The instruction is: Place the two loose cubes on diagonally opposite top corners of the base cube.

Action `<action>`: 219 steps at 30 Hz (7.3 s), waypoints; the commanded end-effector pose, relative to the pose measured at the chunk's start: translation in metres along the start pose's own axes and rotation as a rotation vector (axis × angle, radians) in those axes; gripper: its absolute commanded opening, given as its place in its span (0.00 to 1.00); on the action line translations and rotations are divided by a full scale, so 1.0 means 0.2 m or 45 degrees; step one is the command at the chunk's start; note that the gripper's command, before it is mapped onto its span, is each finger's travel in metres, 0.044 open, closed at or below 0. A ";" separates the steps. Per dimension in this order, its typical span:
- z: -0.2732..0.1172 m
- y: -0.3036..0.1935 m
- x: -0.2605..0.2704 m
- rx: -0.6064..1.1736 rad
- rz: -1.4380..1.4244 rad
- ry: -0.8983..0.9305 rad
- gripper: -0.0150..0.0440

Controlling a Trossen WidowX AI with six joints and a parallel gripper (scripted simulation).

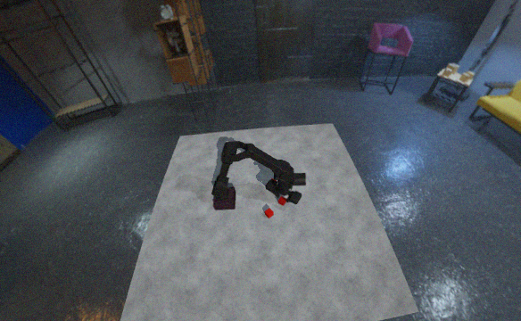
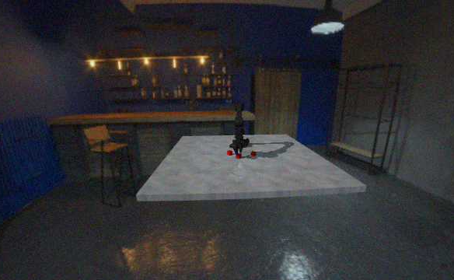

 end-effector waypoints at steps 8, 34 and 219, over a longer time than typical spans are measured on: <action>0.09 0.00 0.01 0.002 -0.004 0.016 0.66; -0.17 0.01 -0.02 0.002 -0.004 0.016 0.43; -0.46 -0.48 0.20 0.015 0.342 0.018 0.70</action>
Point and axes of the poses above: the point midway between the two fingers, 35 mm back from their tips, its own z axis out along the fingers, its own x axis across the jaws, y = z × x, the point moved 6 cm from there along -z, back along the fingers, and after that the axes turned 11 degrees about -z, right-handed, at the moved point
